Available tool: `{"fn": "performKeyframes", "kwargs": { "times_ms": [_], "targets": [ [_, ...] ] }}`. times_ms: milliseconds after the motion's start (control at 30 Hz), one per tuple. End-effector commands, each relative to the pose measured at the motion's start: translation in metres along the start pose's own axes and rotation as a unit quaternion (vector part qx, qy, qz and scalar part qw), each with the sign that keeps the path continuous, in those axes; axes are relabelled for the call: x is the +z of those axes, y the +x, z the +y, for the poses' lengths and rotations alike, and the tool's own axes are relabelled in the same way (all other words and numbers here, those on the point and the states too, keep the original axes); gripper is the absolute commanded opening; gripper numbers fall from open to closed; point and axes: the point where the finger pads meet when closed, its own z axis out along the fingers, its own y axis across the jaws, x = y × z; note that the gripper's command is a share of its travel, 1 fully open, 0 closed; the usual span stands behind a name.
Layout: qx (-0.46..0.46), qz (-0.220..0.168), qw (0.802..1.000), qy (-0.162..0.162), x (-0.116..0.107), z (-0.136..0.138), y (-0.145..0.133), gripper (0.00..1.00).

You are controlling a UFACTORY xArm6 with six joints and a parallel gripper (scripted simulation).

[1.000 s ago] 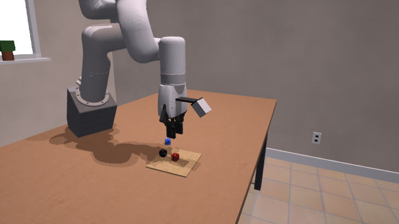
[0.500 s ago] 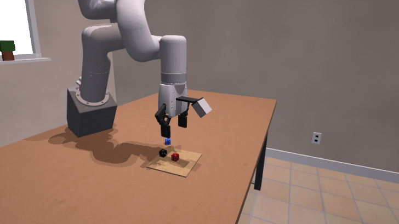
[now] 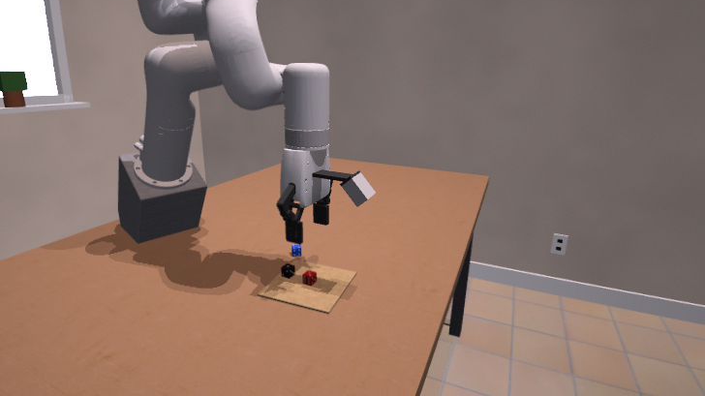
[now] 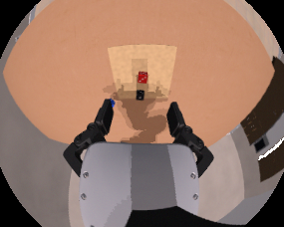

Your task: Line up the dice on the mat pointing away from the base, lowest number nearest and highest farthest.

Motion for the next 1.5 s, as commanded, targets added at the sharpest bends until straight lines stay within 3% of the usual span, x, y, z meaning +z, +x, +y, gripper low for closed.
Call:
{"fn": "performKeyframes", "kwargs": {
  "times_ms": [0,100,300,433,600,667,733,833,867,1167,1267,1300,1467],
  "targets": [
    [-0.085,-0.001,0.996,0.0,0.002,-0.008,-0.005,1.0],
    [-0.103,-0.001,0.995,-0.001,0.002,-0.01,-0.006,1.0],
    [-0.224,-0.004,0.975,-0.002,0.005,-0.02,-0.015,1.0],
    [-0.28,-0.004,0.96,-0.002,0.006,-0.025,-0.019,1.0],
    [-0.377,-0.006,0.926,-0.002,0.009,-0.034,-0.026,1.0],
    [-0.377,-0.006,0.926,-0.002,0.009,-0.034,-0.026,1.0],
    [-0.436,-0.006,0.9,-0.002,0.01,-0.04,-0.031,1.0],
    [-0.458,-0.006,0.889,-0.002,0.01,-0.042,-0.033,1.0],
    [-0.49,-0.006,0.872,-0.002,0.011,-0.045,-0.036,1.0],
    [-0.62,-0.006,0.785,-0.001,0.014,-0.057,-0.049,1.0],
    [-0.627,-0.006,0.779,-0.001,0.014,-0.058,-0.049,1.0],
    [-0.67,-0.005,0.743,-0.001,0.015,-0.062,-0.054,1.0],
    [-0.72,-0.005,0.694,-0.001,0.015,-0.067,-0.06,1.0]
  ]
}}
